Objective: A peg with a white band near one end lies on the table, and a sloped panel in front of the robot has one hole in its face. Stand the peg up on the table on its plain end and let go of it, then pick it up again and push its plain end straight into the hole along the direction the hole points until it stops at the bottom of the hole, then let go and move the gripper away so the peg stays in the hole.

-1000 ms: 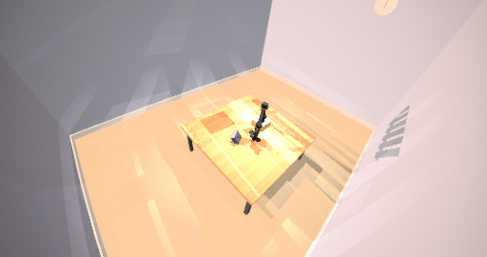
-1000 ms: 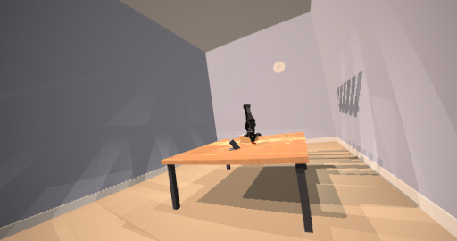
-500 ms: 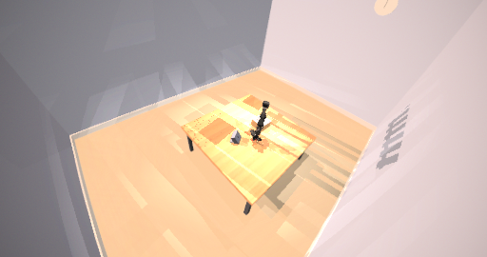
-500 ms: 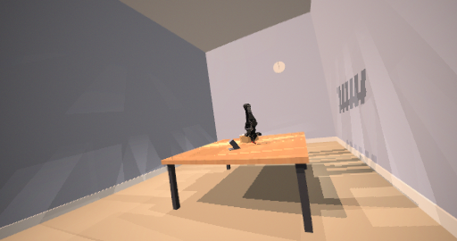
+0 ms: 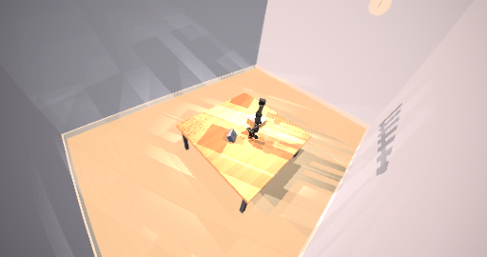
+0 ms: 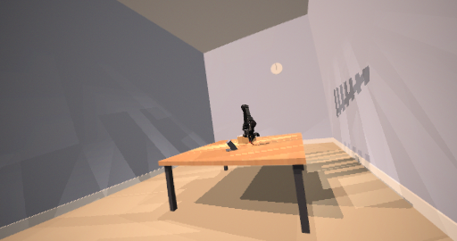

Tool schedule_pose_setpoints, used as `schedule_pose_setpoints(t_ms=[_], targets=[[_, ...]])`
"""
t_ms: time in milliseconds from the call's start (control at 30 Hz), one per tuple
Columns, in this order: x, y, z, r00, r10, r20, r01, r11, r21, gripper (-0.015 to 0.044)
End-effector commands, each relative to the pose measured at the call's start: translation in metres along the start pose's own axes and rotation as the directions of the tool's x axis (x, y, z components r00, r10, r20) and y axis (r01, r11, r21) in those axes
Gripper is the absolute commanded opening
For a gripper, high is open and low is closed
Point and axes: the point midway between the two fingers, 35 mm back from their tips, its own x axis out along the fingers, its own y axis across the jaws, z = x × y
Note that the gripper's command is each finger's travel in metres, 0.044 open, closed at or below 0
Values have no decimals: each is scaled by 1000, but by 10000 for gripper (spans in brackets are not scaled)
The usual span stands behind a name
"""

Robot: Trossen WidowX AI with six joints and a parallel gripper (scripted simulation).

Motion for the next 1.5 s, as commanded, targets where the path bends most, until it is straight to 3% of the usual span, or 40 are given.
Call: schedule_pose_setpoints(t_ms=[0, 1467], targets=[[-2, -1, -3, 999, -3, 37, 3, 1000, 2, 51], [-24, -1, -24, 916, -4, 402, 3, 1000, 3, 51]])
